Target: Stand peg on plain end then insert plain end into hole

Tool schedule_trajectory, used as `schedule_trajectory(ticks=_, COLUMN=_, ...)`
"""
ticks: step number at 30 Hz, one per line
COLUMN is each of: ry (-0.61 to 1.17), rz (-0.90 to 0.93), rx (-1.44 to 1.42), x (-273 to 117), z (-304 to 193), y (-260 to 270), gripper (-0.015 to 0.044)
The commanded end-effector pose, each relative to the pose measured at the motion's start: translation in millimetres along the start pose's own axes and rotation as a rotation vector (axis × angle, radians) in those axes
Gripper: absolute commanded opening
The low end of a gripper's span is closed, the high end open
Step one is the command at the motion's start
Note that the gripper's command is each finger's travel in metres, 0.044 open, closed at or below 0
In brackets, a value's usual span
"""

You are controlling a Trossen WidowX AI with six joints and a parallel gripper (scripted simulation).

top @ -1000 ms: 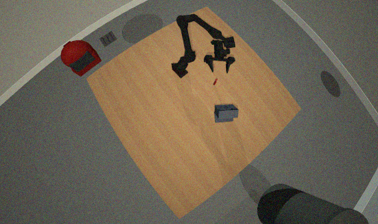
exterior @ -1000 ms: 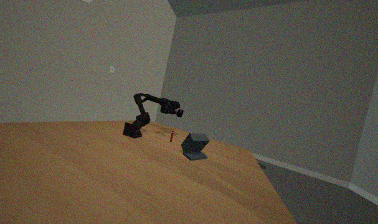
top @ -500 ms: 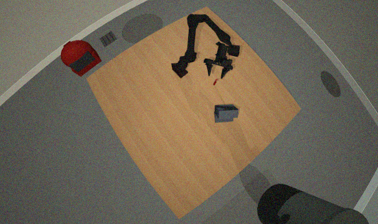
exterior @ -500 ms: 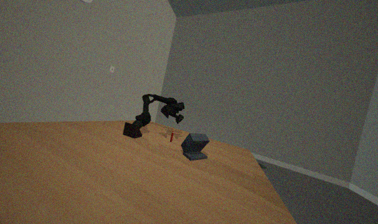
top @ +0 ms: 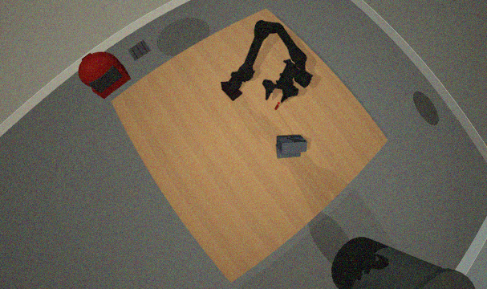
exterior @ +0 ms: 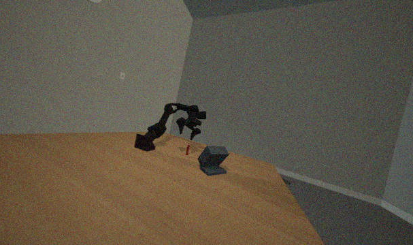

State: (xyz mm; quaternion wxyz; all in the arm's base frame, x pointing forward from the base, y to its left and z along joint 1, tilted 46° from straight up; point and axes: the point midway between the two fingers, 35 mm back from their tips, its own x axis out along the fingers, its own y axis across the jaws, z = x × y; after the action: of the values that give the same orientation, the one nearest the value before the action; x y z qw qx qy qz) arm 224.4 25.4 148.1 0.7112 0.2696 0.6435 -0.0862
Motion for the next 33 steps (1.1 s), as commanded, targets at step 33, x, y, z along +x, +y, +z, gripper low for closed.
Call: schedule_trajectory(ticks=33, ry=0.489, rz=0.365, rx=0.143, x=6.1, z=6.7, y=28.8, gripper=0.0440)
